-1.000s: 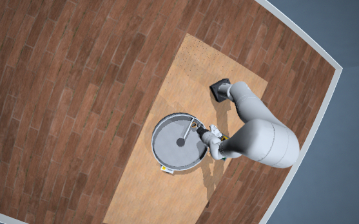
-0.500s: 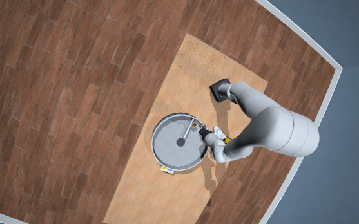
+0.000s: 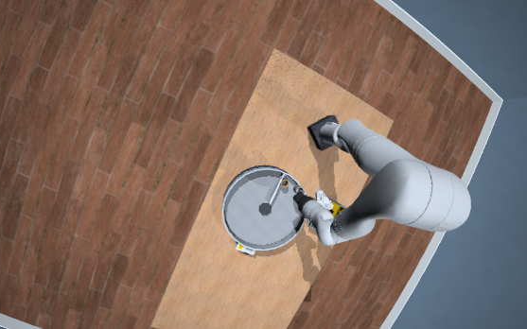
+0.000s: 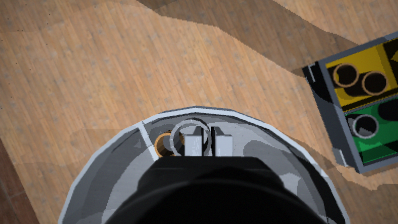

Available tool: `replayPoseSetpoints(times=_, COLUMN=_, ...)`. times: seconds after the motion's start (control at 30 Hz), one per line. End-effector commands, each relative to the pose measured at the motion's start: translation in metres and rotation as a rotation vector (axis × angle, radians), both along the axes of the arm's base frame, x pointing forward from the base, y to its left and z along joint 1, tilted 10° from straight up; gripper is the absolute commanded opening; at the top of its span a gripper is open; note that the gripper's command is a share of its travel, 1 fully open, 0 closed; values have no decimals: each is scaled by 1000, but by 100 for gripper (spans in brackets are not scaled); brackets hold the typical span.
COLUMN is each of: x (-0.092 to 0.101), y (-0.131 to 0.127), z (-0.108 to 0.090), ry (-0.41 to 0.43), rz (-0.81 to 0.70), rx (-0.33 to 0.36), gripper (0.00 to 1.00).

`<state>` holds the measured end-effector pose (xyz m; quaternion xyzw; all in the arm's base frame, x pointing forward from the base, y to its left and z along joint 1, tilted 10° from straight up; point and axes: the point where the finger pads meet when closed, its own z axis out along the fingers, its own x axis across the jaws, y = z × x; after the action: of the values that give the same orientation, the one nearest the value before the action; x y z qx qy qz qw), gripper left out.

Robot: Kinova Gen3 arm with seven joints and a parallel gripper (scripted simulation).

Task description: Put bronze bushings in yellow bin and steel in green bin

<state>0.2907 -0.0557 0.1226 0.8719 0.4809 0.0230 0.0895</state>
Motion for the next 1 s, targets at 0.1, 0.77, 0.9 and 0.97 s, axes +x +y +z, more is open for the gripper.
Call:
replayPoseSetpoints(times=0.1, x=19, y=32, z=-3, ry=2, rz=37, rx=5, gripper=0)
replayPoseSetpoints(times=0.77, x=88, y=130, z=-6, ry=2, rz=37, rx=4, gripper=0)
replayPoseSetpoints(times=0.9, x=112, y=165, z=-7, ry=1, rz=36, rx=4, gripper=0)
replayPoseSetpoints(times=0.97, x=112, y=166, z=-7, ry=1, rz=37, rx=4, gripper=0)
